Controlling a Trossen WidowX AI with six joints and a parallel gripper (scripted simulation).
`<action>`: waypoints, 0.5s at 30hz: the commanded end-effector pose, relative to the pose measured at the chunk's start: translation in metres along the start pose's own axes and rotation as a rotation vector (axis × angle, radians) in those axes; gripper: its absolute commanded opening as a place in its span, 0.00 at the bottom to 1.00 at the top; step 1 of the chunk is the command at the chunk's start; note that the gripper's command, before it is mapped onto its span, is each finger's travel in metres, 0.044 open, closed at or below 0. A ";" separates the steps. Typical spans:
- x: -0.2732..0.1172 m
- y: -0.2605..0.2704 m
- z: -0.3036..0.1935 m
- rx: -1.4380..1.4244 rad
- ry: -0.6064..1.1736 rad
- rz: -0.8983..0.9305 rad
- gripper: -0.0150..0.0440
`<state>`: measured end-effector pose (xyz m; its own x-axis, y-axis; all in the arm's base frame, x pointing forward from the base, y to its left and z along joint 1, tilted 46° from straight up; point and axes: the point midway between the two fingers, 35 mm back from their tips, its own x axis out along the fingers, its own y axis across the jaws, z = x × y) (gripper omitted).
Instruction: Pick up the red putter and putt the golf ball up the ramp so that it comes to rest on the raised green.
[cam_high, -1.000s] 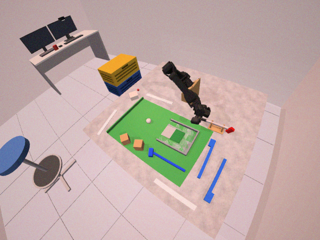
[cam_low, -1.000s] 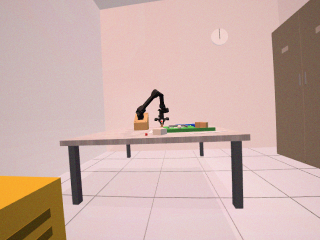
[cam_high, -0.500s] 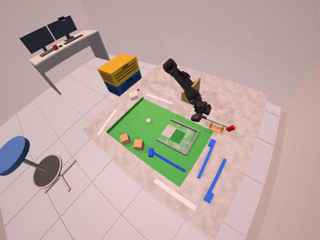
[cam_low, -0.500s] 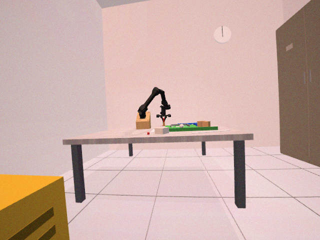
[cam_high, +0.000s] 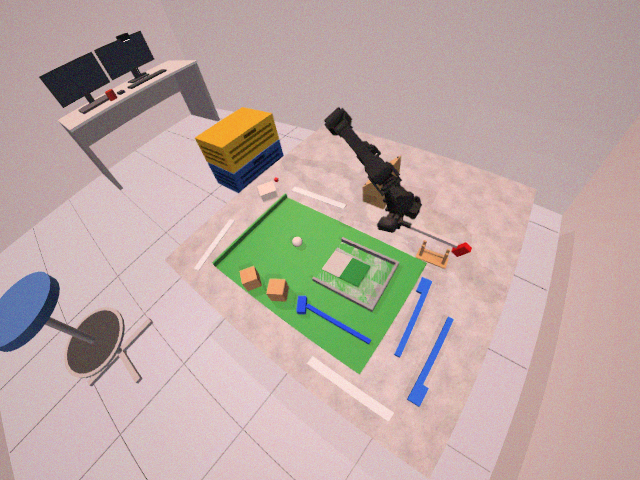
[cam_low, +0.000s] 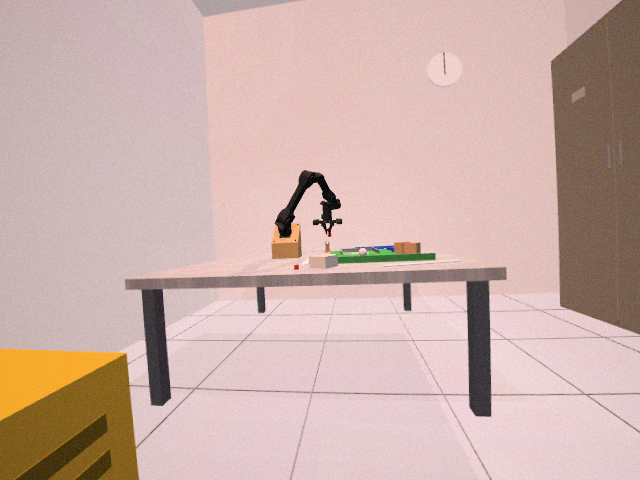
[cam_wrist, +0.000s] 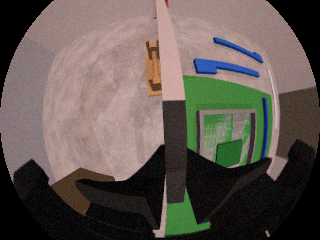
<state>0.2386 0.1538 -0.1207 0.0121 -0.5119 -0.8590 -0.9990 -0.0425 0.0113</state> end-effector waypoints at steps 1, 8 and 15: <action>-0.015 -0.016 -0.018 0.097 -0.015 -0.022 0.25; -0.035 -0.037 -0.060 0.267 -0.012 -0.042 0.25; -0.052 -0.051 -0.105 0.438 -0.004 -0.062 0.25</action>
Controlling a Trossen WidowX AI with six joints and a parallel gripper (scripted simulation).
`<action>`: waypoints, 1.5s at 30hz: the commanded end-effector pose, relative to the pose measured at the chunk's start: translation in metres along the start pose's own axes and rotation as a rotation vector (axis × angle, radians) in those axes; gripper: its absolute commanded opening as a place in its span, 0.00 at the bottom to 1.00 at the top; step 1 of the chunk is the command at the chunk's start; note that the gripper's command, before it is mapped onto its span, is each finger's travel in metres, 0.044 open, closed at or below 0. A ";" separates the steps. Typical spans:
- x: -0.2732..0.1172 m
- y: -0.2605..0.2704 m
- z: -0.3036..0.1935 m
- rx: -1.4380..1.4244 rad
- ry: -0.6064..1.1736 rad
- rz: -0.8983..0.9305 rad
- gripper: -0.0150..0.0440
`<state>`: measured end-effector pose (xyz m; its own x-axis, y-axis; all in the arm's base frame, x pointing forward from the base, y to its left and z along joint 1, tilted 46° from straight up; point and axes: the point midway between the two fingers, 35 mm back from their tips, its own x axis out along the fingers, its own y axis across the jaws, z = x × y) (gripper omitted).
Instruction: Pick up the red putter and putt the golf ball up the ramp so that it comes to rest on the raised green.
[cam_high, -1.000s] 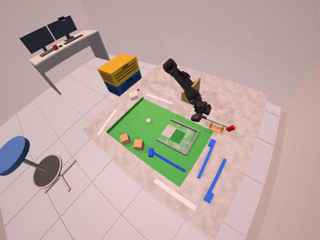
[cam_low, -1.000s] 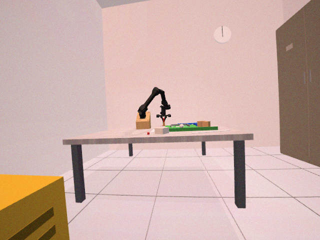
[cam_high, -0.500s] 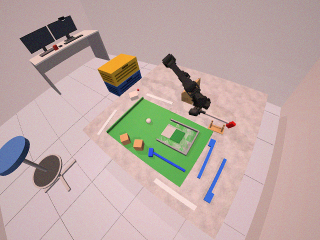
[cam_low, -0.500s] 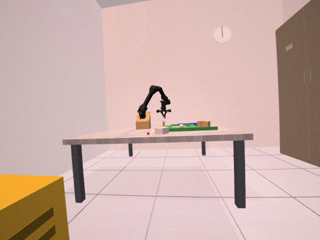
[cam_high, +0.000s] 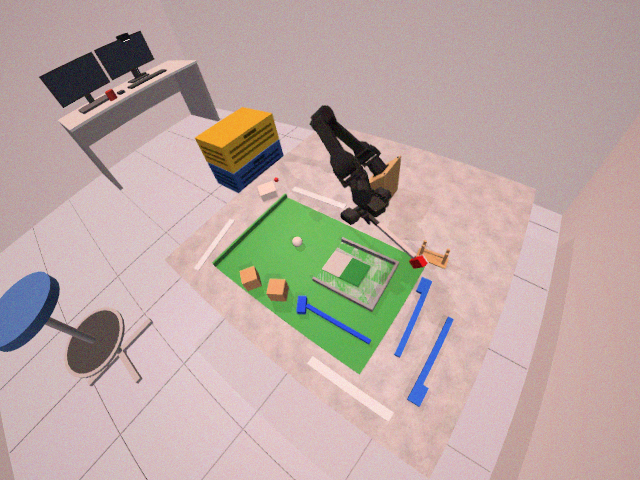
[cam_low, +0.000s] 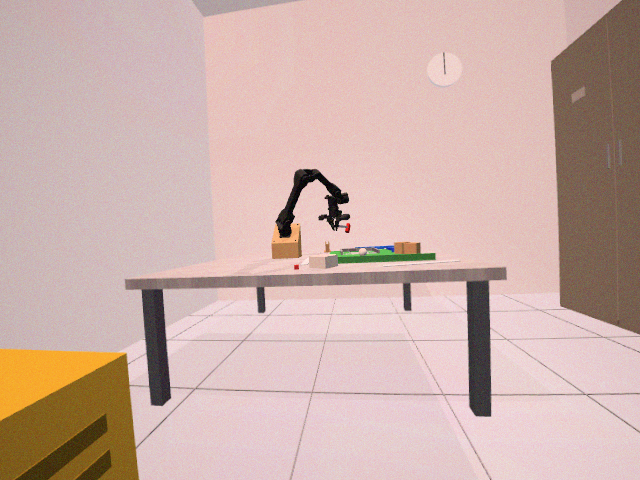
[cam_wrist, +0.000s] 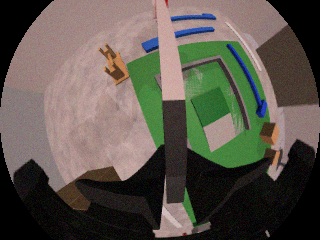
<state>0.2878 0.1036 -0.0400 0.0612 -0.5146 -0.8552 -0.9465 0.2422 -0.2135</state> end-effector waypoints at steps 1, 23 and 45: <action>-0.010 -0.015 -0.022 0.098 0.000 -0.015 0.25; -0.050 -0.064 -0.166 0.642 0.066 -0.096 0.25; -0.085 -0.037 -0.311 1.180 0.186 -0.208 0.25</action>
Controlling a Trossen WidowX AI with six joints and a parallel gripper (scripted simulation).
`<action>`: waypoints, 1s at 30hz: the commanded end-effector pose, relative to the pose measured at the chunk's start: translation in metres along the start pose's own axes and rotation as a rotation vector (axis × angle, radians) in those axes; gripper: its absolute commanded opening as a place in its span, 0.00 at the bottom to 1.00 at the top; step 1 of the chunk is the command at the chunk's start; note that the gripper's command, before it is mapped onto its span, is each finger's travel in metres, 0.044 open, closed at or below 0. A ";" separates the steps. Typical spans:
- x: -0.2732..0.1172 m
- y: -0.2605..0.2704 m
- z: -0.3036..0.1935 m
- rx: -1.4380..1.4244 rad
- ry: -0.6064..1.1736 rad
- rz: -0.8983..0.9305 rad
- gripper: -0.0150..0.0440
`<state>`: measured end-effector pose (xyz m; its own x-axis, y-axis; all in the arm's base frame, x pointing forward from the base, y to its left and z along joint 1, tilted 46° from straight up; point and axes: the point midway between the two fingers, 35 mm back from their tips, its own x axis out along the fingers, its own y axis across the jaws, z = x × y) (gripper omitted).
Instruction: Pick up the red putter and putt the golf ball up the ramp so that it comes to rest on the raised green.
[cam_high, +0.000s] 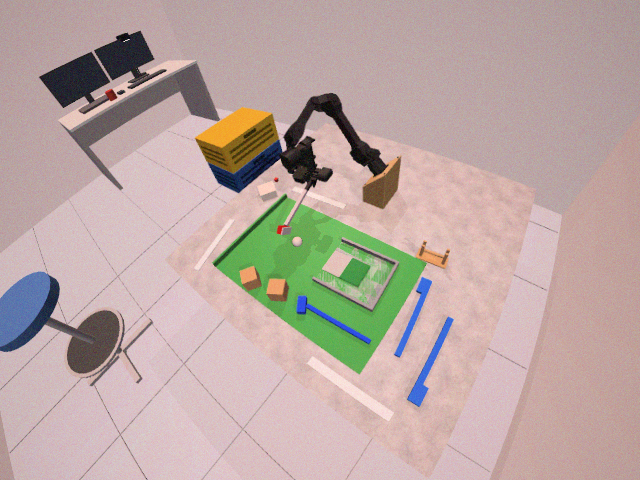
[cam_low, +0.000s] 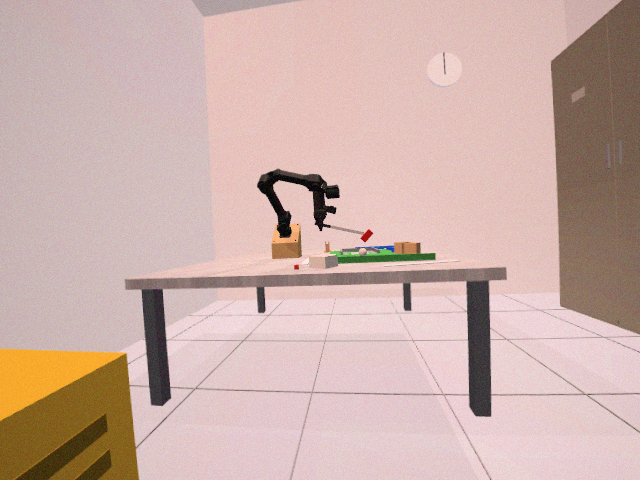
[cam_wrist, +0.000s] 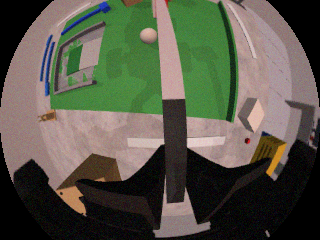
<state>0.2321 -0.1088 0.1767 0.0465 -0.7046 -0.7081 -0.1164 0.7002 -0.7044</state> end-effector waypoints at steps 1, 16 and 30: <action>-0.002 -0.014 -0.017 0.081 0.012 -0.024 0.25; 0.035 -0.016 -0.019 0.085 0.012 -0.027 0.25; 0.052 -0.017 -0.019 0.086 0.012 -0.028 0.25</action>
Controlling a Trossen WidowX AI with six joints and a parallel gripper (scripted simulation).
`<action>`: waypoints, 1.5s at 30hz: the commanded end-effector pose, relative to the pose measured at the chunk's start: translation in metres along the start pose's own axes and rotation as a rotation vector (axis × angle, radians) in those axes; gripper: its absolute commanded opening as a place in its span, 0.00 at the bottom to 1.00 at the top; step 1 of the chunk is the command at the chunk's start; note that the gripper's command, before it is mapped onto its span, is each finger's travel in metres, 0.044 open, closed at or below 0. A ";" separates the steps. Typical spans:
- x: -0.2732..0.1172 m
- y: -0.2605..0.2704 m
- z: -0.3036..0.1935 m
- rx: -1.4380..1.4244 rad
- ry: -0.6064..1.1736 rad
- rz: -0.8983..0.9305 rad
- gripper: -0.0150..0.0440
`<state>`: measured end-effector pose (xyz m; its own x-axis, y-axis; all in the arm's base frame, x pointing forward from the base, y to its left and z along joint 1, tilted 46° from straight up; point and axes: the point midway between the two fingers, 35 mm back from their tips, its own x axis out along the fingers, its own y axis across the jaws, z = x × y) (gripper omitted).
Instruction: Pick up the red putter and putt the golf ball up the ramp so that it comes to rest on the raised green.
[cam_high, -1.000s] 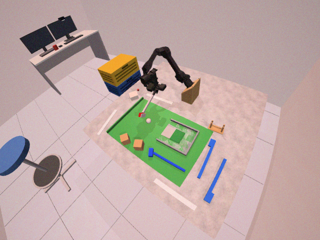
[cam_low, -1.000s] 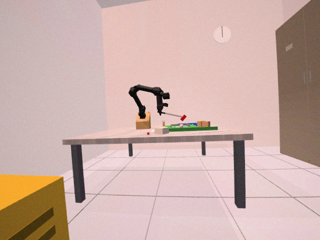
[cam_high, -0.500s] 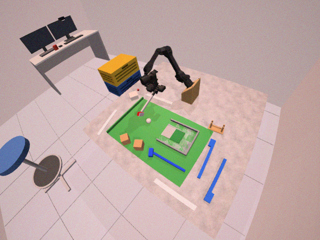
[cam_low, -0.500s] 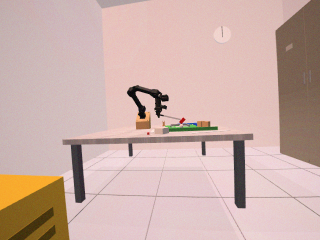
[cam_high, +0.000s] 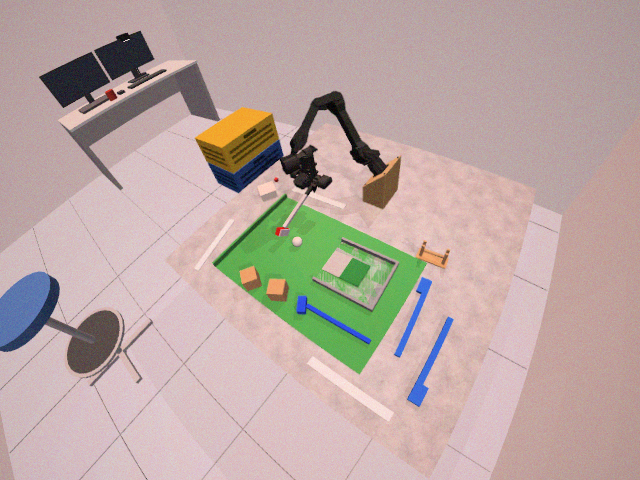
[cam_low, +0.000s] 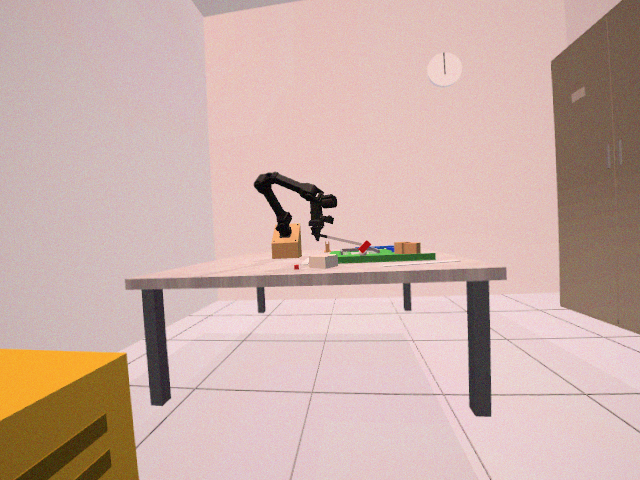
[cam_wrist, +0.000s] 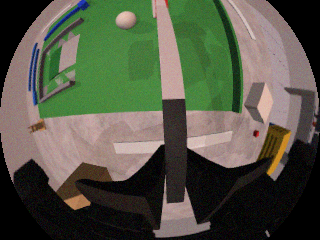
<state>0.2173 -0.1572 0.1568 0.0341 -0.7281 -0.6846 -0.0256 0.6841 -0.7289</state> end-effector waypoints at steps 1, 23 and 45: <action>0.006 0.002 0.000 -0.004 -0.003 0.005 0.25; 0.017 -0.005 -0.001 0.000 0.000 -0.001 0.25; 0.021 0.060 0.008 -0.002 0.004 0.026 0.25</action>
<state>0.2263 -0.1559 0.1273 0.0388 -0.7163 -0.6967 -0.0059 0.6971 -0.7170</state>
